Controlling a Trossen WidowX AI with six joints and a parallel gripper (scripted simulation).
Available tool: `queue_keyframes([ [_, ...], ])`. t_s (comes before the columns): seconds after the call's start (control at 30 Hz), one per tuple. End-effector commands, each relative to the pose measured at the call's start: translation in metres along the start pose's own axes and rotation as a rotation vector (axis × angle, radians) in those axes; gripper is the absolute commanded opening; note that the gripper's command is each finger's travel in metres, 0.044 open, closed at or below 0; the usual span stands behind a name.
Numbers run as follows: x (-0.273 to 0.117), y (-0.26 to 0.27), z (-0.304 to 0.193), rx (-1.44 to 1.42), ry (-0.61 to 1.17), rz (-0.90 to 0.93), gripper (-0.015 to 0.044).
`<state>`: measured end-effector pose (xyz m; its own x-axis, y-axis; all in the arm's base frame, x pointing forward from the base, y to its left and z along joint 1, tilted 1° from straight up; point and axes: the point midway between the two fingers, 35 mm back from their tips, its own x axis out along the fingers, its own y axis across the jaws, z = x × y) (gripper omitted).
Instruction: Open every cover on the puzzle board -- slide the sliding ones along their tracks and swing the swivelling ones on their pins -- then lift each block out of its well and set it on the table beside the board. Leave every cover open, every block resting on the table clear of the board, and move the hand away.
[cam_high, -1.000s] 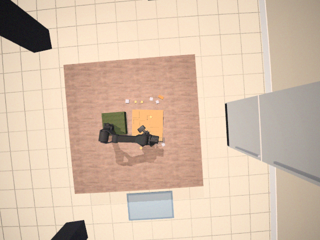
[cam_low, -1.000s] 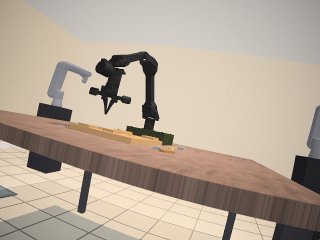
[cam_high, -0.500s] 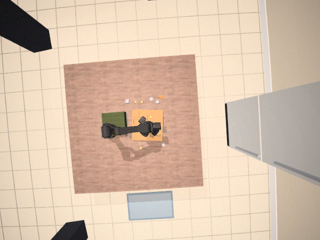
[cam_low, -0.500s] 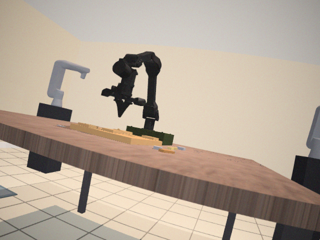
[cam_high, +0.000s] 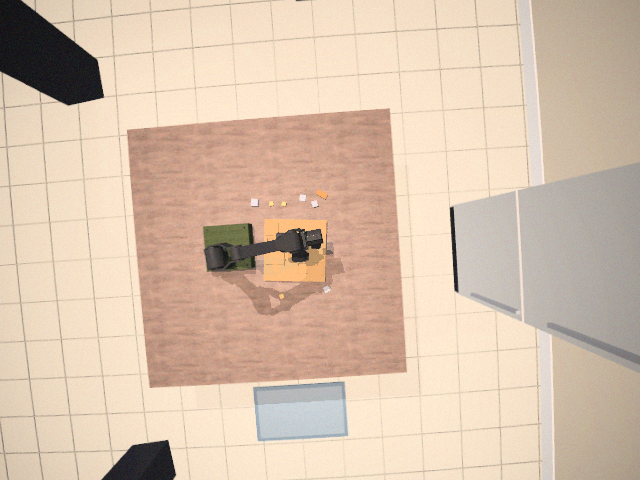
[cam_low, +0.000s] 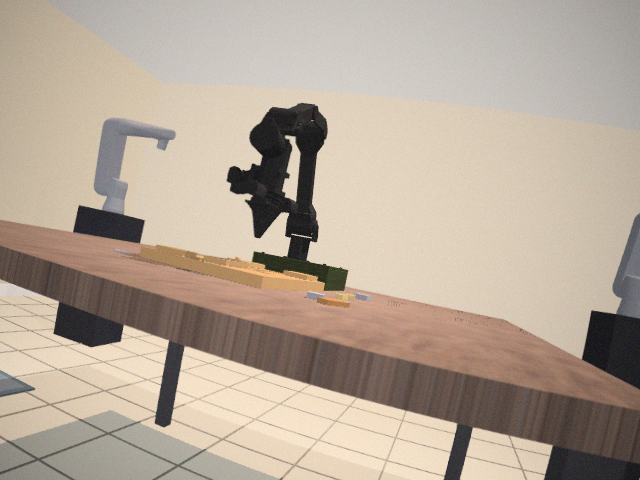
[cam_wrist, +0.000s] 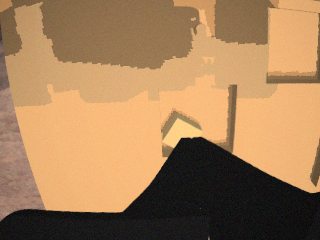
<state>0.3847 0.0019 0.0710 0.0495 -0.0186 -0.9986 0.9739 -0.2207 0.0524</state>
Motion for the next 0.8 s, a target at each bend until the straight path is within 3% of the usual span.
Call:
queue_keyframes([
  [0.0, 0.006, -0.001, -0.014, 0.165, 0.001, -0.02, 0.0],
  [0.17, 0.006, -0.003, -0.029, 0.543, -0.001, -0.022, 0.0],
  [0.53, 0.008, -0.003, -0.029, 0.557, -0.001, -0.022, 0.0],
  [0.77, 0.035, -0.003, -0.03, 0.557, -0.002, -0.022, 0.0],
])
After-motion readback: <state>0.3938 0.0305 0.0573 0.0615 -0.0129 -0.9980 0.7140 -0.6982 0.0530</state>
